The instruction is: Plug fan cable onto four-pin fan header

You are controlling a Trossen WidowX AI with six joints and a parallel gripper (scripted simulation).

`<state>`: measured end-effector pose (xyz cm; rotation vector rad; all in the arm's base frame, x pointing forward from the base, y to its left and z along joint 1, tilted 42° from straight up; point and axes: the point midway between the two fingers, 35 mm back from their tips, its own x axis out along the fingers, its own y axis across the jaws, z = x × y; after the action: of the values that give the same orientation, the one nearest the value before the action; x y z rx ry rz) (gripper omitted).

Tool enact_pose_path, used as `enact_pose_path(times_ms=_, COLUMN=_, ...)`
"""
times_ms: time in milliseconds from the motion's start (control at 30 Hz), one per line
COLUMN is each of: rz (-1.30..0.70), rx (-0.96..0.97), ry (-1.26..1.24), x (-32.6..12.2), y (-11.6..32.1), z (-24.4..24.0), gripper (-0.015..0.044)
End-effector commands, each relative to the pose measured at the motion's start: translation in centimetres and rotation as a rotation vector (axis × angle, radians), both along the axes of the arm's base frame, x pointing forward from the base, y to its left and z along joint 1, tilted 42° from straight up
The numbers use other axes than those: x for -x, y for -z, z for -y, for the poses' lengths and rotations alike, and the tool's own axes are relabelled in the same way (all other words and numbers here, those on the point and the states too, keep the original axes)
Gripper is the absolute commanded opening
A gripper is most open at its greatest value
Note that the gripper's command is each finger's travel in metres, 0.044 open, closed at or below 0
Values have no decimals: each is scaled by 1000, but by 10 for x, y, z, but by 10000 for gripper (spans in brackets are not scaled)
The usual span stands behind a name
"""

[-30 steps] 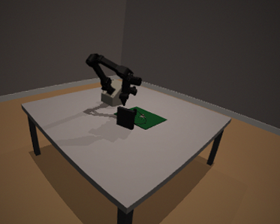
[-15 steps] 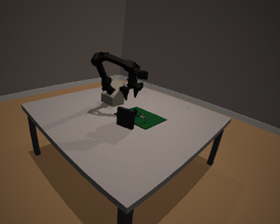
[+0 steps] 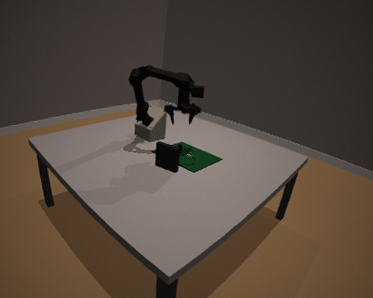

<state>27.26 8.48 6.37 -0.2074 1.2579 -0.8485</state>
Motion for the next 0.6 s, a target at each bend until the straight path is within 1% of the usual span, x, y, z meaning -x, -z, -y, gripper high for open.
enact_pose_path(times_ms=0, rz=29, rx=-3, ry=41, x=-1, y=0, z=-5, gripper=440)
enact_pose_path(times_ms=100, rz=29, rx=-4, ry=41, x=-2, y=2, z=-3, gripper=440)
enact_pose_path(times_ms=167, rz=29, rx=-5, ry=40, x=-4, y=12, z=4, gripper=440)
enact_pose_path(times_ms=400, rz=31, rx=-1, ry=41, x=-7, y=73, z=60, gripper=440)
enact_pose_path(times_ms=567, rz=31, rx=0, ry=41, x=-6, y=74, z=62, gripper=440)
